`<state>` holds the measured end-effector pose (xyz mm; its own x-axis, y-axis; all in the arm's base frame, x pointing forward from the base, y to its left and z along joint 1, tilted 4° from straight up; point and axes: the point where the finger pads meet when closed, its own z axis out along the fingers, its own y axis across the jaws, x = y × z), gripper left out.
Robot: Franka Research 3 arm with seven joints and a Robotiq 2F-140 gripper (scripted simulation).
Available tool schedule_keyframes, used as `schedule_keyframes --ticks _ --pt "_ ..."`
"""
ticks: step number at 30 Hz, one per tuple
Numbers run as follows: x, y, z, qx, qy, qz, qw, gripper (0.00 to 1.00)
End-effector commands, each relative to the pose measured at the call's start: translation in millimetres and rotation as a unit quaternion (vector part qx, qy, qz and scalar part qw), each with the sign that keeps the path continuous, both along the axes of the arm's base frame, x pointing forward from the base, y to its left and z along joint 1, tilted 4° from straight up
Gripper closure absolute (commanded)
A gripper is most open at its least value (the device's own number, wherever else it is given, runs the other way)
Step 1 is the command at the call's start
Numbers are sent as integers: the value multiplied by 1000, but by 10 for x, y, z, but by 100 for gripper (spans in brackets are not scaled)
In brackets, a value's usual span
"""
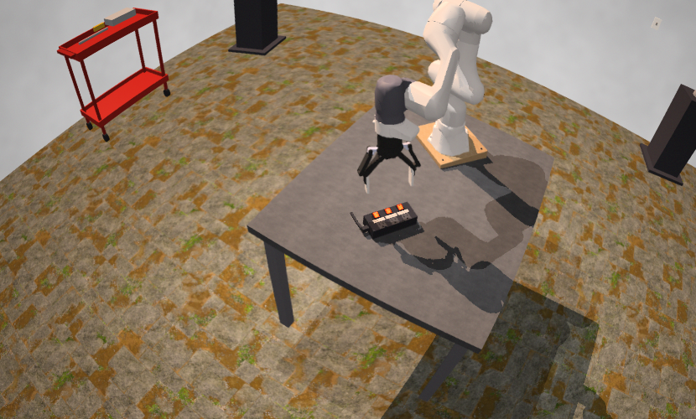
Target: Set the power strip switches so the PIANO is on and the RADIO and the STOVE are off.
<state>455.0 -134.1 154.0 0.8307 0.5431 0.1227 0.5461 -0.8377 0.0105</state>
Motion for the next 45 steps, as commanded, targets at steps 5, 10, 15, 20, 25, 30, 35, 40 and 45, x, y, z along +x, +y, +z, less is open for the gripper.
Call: schedule_keyframes --ticks 5,10,15,20,25,30,35,40,45 --pt "9 -1 52 -4 17 -111 994 0" --pt "28 -2 99 -7 22 -169 985 0" --pt "28 -2 99 -7 22 -169 985 0" --pt "46 -4 145 -10 25 -223 974 0" --pt "46 -4 145 -10 25 -223 974 0" --pt "61 -7 187 -13 27 -272 962 0" --pt "74 -11 222 -16 28 -312 949 0" --pt "74 -11 222 -16 28 -312 949 0" --pt "84 -14 250 -19 28 -344 938 0"
